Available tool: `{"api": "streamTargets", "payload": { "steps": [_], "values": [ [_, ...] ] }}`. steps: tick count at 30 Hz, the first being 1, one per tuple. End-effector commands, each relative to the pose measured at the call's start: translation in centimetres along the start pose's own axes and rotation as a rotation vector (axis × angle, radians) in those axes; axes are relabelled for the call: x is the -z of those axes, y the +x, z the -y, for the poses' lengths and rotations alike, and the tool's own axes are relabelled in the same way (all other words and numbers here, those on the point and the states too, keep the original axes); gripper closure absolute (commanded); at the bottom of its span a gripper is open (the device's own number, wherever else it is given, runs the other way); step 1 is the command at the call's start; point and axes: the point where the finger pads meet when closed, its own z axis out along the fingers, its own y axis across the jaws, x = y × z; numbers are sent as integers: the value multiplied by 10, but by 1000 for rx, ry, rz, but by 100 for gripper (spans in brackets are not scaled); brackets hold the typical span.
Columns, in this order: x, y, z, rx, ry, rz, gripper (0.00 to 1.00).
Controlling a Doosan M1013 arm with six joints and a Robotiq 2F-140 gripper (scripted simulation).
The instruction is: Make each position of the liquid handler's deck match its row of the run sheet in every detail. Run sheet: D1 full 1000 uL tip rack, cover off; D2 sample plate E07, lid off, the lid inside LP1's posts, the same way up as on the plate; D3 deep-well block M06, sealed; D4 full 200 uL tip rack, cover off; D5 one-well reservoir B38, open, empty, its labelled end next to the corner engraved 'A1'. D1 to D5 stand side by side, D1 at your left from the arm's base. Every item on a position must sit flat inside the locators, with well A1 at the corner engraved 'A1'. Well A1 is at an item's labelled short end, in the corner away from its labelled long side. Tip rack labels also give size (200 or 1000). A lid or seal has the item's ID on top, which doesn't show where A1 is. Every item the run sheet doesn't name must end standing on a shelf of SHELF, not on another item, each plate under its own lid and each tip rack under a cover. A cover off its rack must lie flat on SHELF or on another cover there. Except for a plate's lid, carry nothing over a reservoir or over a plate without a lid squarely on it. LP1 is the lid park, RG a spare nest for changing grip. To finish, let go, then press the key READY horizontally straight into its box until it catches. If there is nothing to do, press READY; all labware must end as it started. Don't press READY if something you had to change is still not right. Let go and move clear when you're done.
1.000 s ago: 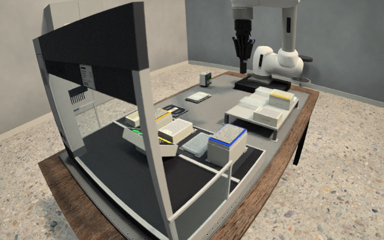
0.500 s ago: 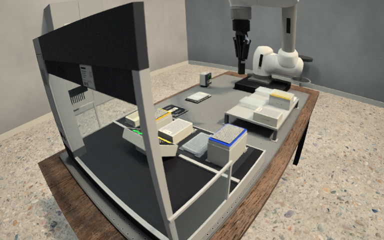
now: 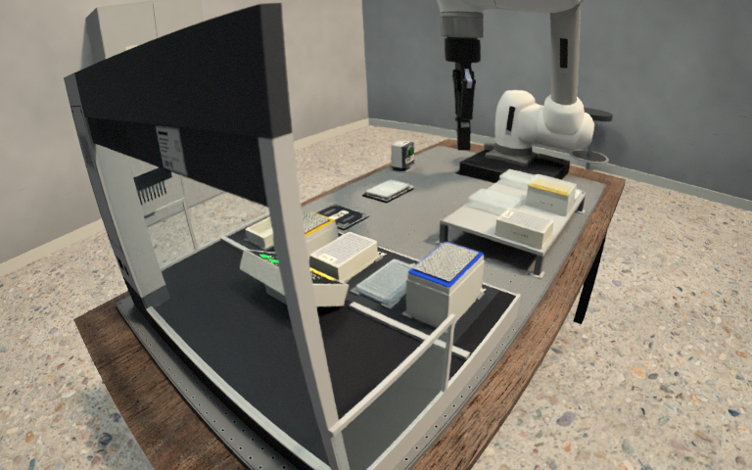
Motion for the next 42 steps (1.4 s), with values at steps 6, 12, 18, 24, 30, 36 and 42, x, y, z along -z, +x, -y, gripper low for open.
{"api": "streamTargets", "payload": {
  "steps": [6, 12, 18, 24, 30, 36, 42],
  "values": [
    [1, 25, 30, -156, 0, 0, 90],
    [1, 37, 46, -236, 1, 0, 90],
    [1, 49, 60, -356, 1, 0, 90],
    [1, 49, 60, -476, 1, 0, 90],
    [1, 49, 60, -556, 1, 0, 90],
    [1, 72, 41, -569, 1, 0, 90],
    [1, 92, 25, -569, 1, 0, 90]
  ]
}}
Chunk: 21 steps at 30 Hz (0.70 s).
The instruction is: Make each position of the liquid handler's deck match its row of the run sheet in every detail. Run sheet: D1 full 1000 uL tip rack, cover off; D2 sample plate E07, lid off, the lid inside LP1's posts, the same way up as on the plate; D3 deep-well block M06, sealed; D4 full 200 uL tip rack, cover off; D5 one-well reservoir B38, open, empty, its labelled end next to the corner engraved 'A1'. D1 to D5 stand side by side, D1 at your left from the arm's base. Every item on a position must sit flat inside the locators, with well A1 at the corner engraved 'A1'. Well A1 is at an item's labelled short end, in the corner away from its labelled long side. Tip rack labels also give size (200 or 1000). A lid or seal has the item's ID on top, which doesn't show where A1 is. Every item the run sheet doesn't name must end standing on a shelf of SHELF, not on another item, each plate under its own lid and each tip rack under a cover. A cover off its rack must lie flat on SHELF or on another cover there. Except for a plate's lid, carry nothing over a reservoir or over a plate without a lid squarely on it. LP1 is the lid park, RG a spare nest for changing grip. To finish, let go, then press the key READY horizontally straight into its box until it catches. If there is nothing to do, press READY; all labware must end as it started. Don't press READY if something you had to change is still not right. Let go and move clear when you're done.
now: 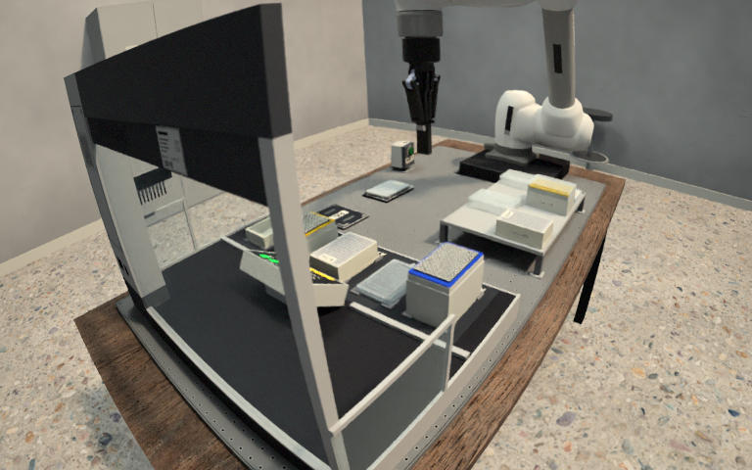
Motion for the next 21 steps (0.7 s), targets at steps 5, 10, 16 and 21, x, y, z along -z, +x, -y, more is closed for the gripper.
{"api": "streamTargets", "payload": {
  "steps": [5, 10, 16, 21],
  "values": [
    [1, 22, -2, 0, 2, 1, 90],
    [1, 46, -5, 0, 2, 0, 90],
    [1, 66, -8, -2, 2, 0, 90],
    [1, 81, -9, -2, 2, 0, 90]
  ]
}}
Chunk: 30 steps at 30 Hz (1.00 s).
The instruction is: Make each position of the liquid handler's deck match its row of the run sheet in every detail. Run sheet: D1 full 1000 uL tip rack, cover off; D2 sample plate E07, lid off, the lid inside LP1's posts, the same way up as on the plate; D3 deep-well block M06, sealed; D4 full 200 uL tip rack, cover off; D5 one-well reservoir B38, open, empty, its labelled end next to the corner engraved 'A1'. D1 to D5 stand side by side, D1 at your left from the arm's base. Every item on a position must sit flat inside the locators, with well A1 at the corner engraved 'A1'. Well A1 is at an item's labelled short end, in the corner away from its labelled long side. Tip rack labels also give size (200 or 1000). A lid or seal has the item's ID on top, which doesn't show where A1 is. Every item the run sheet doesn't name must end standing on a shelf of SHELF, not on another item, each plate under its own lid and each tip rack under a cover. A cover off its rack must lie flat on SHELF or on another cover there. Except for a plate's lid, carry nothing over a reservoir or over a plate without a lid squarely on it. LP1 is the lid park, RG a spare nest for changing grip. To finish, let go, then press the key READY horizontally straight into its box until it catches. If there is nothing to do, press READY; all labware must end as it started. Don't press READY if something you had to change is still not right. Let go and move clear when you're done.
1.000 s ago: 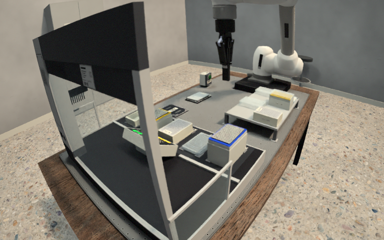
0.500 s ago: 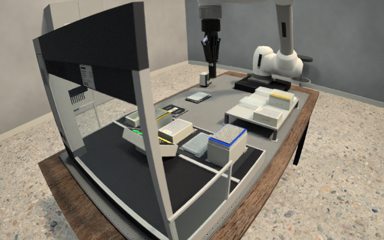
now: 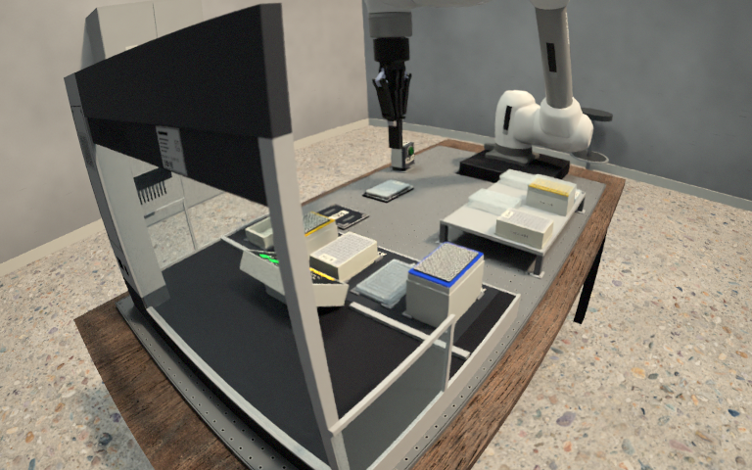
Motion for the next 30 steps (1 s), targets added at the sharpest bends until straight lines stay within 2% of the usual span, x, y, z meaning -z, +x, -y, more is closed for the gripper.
{"api": "streamTargets", "payload": {
  "steps": [1, 12, 16, 30],
  "values": [
    [1, 12, -1, 0, 2, 0, 90],
    [1, 67, -8, 0, 2, 0, 90],
    [1, 71, -8, 0, 2, 0, 90],
    [1, 135, -16, -1, 2, 0, 90]
  ]
}}
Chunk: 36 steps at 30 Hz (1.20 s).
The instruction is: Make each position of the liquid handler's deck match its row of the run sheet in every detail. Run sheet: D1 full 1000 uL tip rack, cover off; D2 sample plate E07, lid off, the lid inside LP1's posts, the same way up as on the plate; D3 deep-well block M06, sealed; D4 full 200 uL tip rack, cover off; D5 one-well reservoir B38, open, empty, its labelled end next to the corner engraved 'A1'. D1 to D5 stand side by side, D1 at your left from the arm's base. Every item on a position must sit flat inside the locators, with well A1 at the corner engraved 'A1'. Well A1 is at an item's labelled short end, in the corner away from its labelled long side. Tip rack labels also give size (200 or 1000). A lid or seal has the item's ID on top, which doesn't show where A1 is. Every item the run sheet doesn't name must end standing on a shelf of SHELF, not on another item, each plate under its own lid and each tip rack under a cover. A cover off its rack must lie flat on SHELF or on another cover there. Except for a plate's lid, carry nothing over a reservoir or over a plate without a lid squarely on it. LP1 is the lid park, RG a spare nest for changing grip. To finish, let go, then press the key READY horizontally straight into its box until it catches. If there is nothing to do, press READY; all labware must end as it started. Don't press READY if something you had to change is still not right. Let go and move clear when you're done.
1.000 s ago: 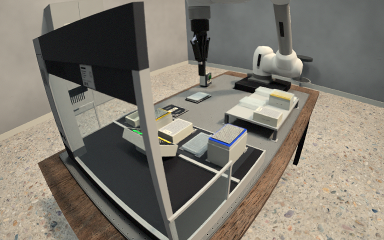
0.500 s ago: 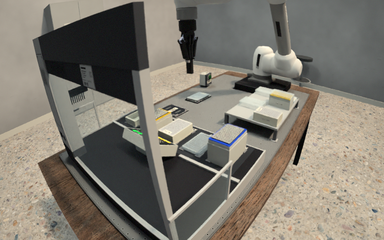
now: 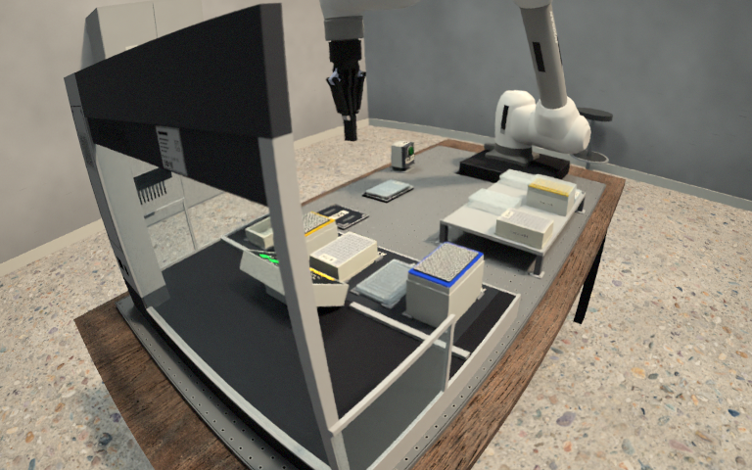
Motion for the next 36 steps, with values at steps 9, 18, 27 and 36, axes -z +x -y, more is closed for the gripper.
{"api": "streamTargets", "payload": {
  "steps": [9, 18, 27, 36],
  "values": [
    [1, 36, -4, 0, 2, 0, 90],
    [1, 71, -8, 4, 2, 0, 90],
    [1, 116, -13, 4, 2, 0, 90],
    [1, 133, -25, 4, 2, 0, 90]
  ]
}}
